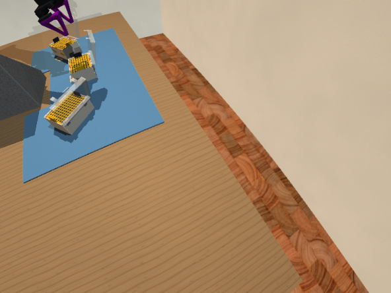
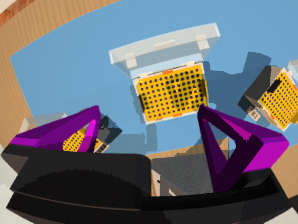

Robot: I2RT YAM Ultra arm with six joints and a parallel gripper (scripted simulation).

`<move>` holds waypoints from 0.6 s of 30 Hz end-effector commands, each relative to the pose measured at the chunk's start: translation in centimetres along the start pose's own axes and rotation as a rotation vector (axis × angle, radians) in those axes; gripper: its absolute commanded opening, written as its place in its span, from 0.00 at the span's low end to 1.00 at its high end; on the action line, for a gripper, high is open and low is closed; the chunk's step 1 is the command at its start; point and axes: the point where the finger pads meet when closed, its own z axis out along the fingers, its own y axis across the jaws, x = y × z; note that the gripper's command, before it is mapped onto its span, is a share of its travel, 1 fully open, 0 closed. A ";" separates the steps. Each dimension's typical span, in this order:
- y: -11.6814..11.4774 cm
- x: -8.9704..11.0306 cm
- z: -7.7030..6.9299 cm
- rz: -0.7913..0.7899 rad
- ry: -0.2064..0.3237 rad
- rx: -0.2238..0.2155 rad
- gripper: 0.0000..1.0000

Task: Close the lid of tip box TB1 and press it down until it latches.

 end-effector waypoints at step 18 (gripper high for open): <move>0.3 0.2 -0.4 -0.017 -0.002 0.029 0.00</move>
